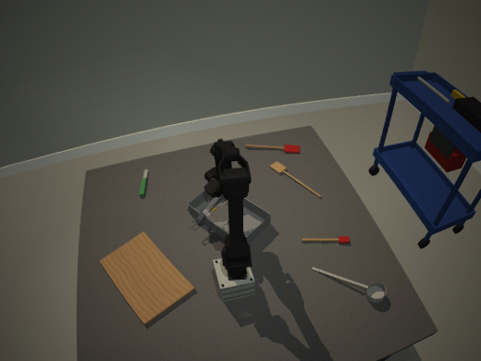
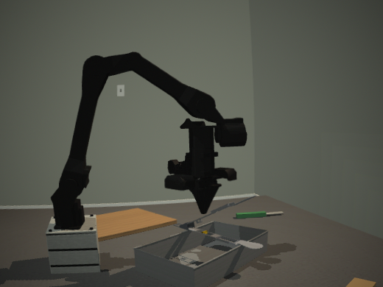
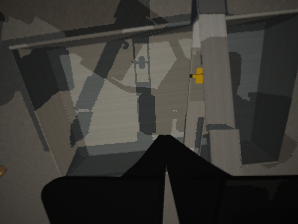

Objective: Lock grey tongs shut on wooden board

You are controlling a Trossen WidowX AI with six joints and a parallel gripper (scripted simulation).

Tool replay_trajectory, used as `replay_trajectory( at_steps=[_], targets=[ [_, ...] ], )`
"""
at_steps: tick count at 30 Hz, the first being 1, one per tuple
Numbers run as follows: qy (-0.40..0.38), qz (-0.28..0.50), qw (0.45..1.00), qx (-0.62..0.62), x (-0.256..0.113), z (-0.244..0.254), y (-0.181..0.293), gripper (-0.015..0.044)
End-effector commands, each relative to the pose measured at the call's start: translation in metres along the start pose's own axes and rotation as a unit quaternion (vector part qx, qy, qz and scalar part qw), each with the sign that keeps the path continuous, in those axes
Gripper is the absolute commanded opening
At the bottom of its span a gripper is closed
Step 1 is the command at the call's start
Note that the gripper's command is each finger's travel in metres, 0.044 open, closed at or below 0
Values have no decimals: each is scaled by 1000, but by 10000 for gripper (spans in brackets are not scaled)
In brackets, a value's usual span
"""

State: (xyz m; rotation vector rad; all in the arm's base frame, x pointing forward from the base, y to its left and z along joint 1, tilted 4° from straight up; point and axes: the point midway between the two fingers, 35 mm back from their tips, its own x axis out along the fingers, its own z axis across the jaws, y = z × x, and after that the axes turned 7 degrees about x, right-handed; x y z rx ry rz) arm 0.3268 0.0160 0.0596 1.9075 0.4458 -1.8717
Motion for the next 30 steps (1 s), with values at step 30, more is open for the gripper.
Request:
replay_trajectory(
  at_steps=[30],
  targets=[
    [-6, -5, 1000, -2, 49, 5, -3, -150]
  ],
)
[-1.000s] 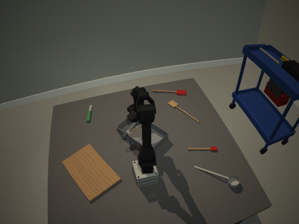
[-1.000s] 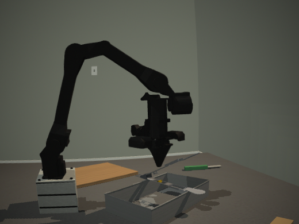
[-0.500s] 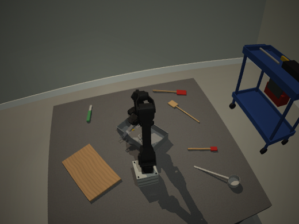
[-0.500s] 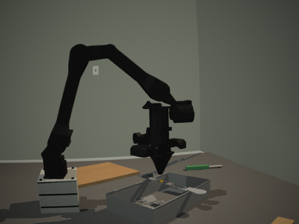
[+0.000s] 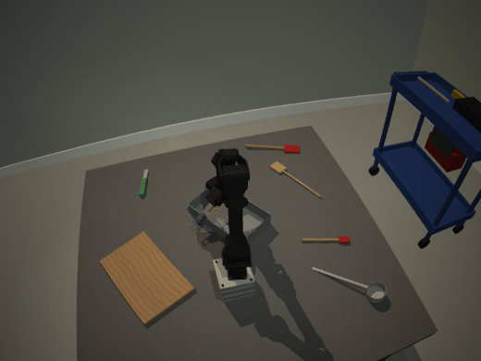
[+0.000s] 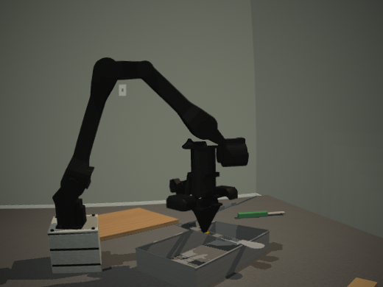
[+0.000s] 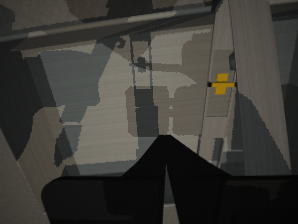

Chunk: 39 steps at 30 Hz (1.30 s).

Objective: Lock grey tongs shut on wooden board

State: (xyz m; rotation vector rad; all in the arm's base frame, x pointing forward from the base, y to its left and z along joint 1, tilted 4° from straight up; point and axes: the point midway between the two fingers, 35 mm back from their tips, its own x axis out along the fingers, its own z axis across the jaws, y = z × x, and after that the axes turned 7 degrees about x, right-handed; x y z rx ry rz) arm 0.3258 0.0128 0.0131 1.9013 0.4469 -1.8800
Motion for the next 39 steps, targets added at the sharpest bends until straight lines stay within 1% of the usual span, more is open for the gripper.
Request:
replay_trajectory(
  at_steps=[1, 39],
  targets=[
    [-3, -3, 1000, -3, 3, 2, -2, -150],
    [0, -4, 1000, -2, 1, -59, -7, -150]
  ],
)
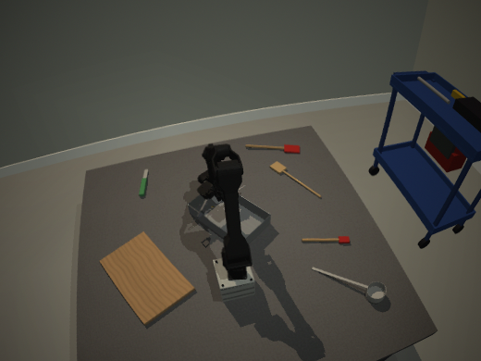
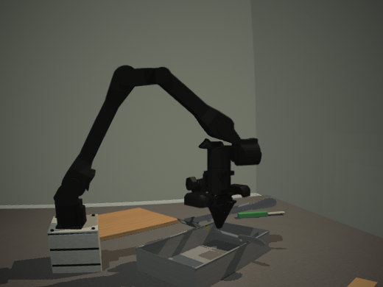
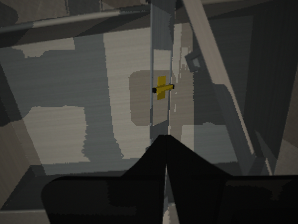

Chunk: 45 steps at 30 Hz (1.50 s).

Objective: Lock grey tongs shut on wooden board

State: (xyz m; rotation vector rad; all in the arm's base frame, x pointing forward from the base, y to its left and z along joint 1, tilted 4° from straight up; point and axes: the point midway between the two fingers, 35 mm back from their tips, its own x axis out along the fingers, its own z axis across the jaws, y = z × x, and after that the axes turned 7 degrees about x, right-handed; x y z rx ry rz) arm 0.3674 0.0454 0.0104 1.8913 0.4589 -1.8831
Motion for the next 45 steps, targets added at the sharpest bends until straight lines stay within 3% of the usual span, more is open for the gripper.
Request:
replay_trajectory(
  at_steps=[1, 42, 45],
  targets=[
    [3, -1, 1000, 2, -1, -8, -1, -150],
    [2, -2, 1000, -1, 1, -27, -6, -150],
    [2, -1, 1000, 0, -14, -29, -5, -71]
  ],
)
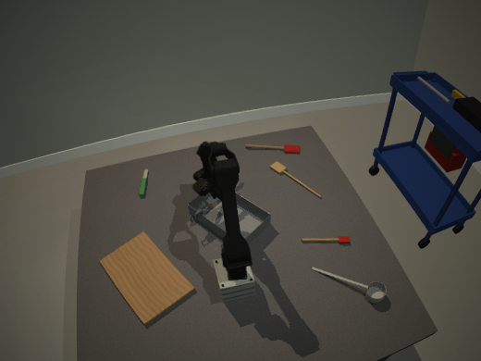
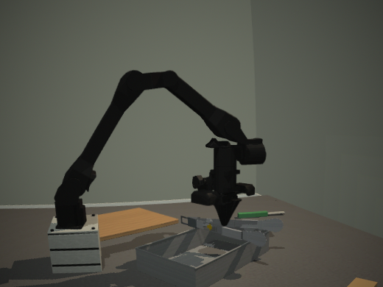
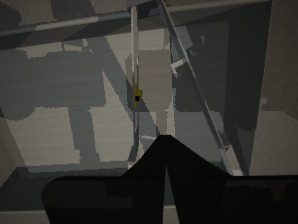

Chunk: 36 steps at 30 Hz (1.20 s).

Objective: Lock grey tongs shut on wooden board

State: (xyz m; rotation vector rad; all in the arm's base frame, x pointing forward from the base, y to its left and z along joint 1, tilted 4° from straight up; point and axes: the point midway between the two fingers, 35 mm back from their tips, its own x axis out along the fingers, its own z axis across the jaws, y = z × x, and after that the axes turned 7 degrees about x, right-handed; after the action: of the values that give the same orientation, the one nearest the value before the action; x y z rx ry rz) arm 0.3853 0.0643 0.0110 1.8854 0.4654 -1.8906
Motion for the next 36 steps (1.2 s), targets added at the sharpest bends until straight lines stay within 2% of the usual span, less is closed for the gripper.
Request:
replay_trajectory(
  at_steps=[1, 7, 9, 10, 13, 14, 19, 26, 36],
  targets=[
    [5, 2, 1000, 1, -22, -5, 2, -45],
    [7, 2, 1000, 3, -96, -4, 1, 113],
    [7, 2, 1000, 3, -99, -3, 1, 165],
    [6, 2, 1000, 1, -84, -4, 2, 191],
    [6, 2, 1000, 1, -84, -4, 2, 270],
    [21, 8, 1000, 2, -96, -7, 3, 296],
    [18, 6, 1000, 2, -93, -7, 3, 427],
    [7, 2, 995, -103, -53, -4, -8, 440],
    [6, 2, 994, -107, -51, -3, -8, 440]
  ],
)
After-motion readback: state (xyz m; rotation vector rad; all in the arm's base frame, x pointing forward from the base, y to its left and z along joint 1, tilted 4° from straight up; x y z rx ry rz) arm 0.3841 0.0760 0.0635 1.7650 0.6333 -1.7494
